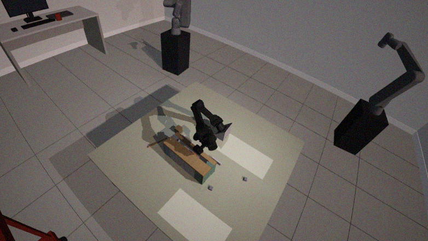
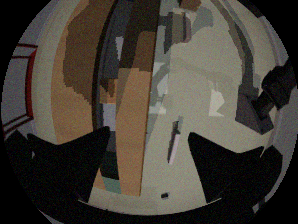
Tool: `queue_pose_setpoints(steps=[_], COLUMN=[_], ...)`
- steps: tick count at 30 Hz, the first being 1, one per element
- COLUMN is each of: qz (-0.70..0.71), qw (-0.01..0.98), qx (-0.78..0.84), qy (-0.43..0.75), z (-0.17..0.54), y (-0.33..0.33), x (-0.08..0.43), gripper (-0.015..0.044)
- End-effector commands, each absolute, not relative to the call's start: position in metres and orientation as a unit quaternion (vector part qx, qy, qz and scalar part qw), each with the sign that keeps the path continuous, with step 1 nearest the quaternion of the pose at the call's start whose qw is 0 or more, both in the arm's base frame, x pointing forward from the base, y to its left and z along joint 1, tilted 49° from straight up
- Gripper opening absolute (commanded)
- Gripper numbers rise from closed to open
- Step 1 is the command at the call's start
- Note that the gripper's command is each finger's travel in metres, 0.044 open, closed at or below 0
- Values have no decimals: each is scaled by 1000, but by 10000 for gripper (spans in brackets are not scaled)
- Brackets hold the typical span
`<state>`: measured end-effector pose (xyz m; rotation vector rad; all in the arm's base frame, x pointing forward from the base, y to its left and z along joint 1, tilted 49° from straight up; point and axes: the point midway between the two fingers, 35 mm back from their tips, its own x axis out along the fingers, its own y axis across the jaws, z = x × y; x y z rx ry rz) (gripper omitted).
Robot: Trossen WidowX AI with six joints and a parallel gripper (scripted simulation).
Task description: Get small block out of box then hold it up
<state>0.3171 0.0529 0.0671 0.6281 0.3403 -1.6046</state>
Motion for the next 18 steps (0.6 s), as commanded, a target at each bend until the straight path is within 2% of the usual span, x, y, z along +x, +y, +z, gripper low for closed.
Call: queue_pose_setpoints(steps=[1, 18], qz=[-707, -715], qw=[636, 627], qx=[269, 269], qy=[151, 154], z=[61, 44], y=[44, 22], x=[316, 318], gripper=[400, 400])
